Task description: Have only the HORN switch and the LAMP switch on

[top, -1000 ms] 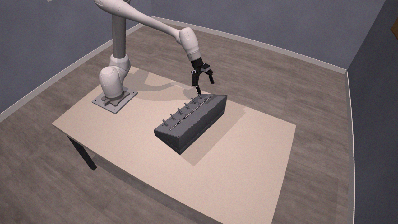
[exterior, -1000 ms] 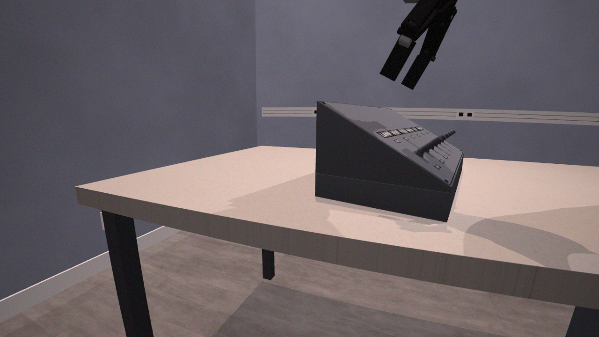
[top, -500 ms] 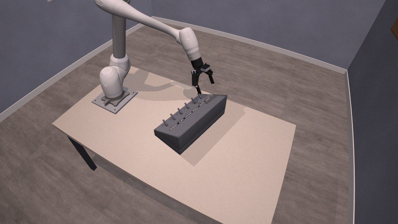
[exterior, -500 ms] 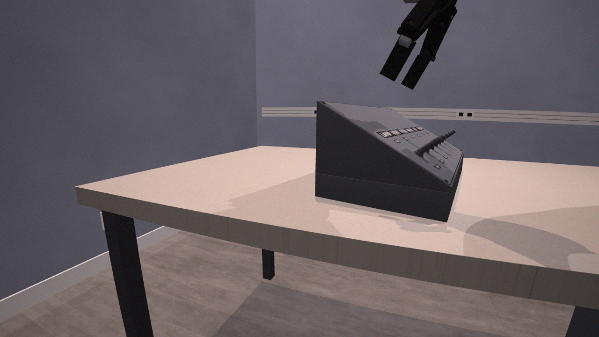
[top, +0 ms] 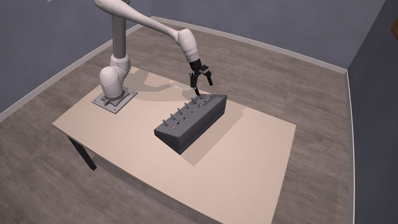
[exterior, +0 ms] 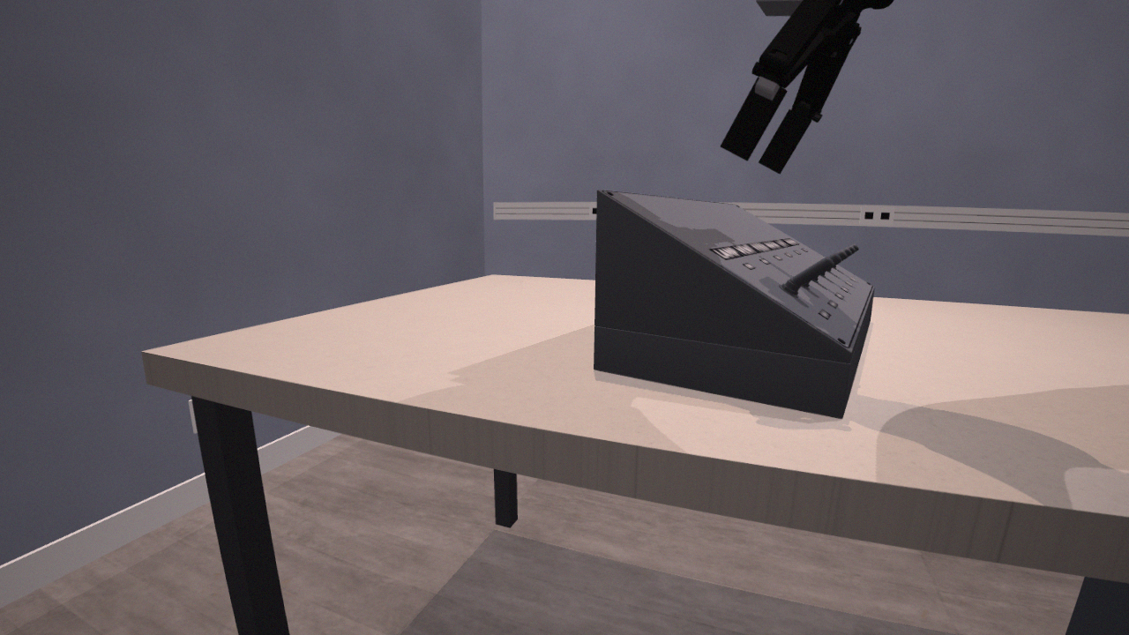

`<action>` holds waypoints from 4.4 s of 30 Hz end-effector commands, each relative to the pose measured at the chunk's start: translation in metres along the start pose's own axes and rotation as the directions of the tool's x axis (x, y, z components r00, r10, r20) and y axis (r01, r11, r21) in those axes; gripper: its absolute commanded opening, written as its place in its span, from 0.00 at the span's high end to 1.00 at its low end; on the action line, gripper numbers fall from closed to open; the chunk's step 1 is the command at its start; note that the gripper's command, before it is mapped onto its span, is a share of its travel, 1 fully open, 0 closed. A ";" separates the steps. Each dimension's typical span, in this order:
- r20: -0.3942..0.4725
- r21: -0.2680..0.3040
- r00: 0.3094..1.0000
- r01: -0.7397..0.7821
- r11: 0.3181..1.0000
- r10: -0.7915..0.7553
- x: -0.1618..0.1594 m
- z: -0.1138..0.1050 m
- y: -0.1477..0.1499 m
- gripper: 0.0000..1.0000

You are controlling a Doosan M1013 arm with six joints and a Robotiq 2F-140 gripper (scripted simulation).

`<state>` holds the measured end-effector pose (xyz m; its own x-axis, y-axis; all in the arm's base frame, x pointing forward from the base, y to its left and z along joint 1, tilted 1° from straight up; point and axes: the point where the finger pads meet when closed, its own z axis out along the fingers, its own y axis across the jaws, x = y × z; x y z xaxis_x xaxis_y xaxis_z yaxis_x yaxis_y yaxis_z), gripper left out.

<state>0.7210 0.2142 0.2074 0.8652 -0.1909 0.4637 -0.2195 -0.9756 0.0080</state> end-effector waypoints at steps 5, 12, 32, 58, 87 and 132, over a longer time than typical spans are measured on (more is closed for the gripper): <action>-0.001 0.006 1.000 -0.006 1.000 0.006 0.000 -0.002 0.022 0.00; -0.001 0.006 1.000 -0.006 1.000 0.006 0.000 -0.002 0.046 0.00; -0.002 0.005 1.000 -0.008 1.000 0.008 0.001 -0.003 0.056 0.00; -0.002 0.005 1.000 -0.008 1.000 0.008 0.001 -0.003 0.056 0.00; -0.002 0.006 1.000 -0.006 1.000 0.006 0.000 -0.002 0.083 0.00; -0.002 0.005 1.000 -0.008 1.000 0.008 0.000 -0.003 0.128 0.00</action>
<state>0.6928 0.0897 0.2087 0.8654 -0.1923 0.4627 -0.2208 -0.9753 0.0076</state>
